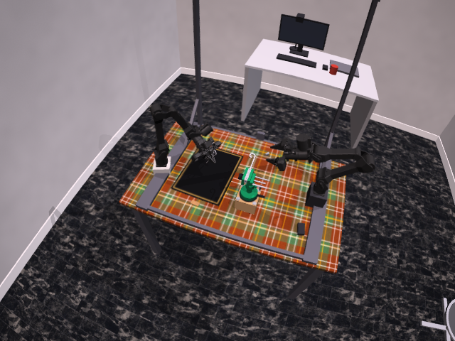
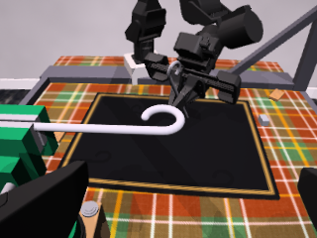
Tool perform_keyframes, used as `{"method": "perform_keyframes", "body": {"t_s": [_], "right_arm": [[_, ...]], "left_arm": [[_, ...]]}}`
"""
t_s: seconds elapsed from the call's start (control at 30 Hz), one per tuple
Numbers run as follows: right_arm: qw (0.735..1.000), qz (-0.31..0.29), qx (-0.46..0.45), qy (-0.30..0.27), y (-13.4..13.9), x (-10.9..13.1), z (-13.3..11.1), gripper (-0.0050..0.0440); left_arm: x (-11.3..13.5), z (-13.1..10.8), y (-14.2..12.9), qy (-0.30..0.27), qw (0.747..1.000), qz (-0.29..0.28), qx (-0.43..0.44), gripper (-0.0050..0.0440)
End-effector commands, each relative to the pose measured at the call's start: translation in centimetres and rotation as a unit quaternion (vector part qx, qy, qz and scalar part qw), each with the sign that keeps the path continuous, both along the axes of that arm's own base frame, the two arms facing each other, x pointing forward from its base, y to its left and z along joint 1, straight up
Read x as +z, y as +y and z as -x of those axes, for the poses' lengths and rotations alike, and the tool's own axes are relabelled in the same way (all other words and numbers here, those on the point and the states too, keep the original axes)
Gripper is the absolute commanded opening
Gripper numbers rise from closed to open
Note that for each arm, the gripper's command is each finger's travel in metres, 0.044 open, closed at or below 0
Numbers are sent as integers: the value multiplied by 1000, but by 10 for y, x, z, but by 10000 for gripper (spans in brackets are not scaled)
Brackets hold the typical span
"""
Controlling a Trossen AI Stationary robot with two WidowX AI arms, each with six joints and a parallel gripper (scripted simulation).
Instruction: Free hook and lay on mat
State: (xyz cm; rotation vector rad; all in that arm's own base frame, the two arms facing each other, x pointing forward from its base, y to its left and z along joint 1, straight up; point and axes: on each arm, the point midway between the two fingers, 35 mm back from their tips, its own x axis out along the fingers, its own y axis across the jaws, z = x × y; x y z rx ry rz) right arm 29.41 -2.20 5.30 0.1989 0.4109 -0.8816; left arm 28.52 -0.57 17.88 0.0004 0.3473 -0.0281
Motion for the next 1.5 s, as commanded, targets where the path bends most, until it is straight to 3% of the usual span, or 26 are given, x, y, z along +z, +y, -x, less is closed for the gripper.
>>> {"method": "perform_keyframes", "body": {"t_s": [0.0,1.47], "right_arm": [[1000,-1,-3,-9,1,-1,-3,0],[1000,-1,-3,-9,1,-58,-4,0]], "left_arm": [[6,-1,0,-8,1000,-1,0,440],[6,-1,0,-8,1000,-1,0,440]]}}
